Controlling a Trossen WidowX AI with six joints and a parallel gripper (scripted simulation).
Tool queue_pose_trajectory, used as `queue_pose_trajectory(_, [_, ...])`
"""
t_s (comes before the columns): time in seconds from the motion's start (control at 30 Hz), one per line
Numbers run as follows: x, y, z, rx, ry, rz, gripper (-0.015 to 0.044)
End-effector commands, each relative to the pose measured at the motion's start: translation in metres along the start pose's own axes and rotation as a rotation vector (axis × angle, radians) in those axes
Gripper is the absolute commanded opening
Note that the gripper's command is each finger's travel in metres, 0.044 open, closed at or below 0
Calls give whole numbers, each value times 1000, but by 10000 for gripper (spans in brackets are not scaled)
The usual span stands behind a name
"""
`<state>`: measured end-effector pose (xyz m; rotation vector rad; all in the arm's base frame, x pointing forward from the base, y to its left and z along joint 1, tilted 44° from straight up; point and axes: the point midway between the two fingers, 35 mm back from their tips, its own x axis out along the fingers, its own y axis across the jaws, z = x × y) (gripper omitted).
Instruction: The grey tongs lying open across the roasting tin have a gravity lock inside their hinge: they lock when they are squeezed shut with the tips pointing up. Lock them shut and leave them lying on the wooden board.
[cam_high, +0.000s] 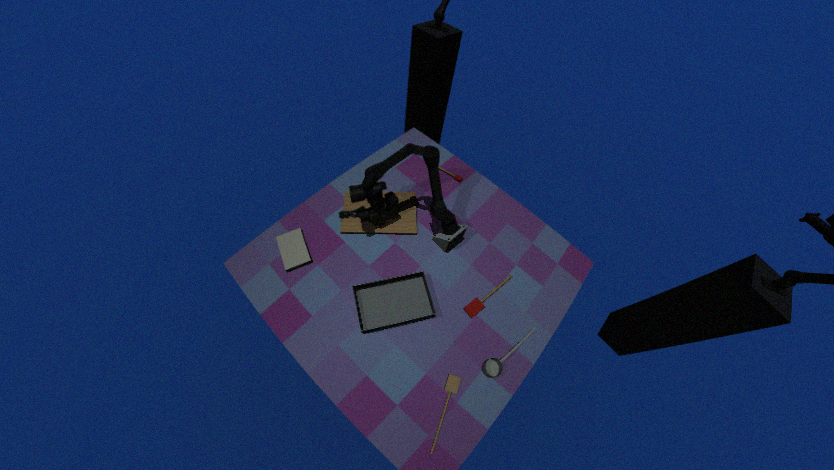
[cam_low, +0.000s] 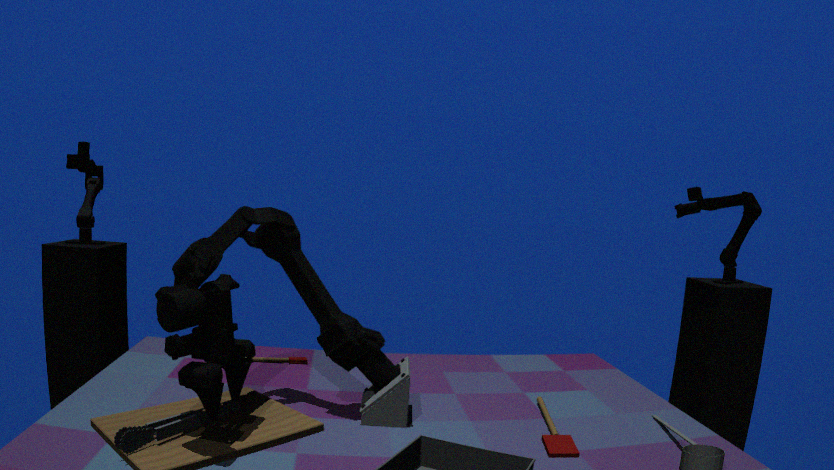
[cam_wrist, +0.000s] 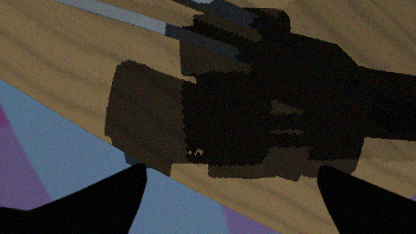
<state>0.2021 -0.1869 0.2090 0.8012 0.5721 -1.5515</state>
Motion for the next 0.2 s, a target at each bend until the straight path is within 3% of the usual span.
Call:
queue_pose_trajectory(0.0, [-24,24,-26,-1052,-19,0,440])
queue_pose_trajectory(0.17, [-29,28,-35,-1335,-21,-5,440])
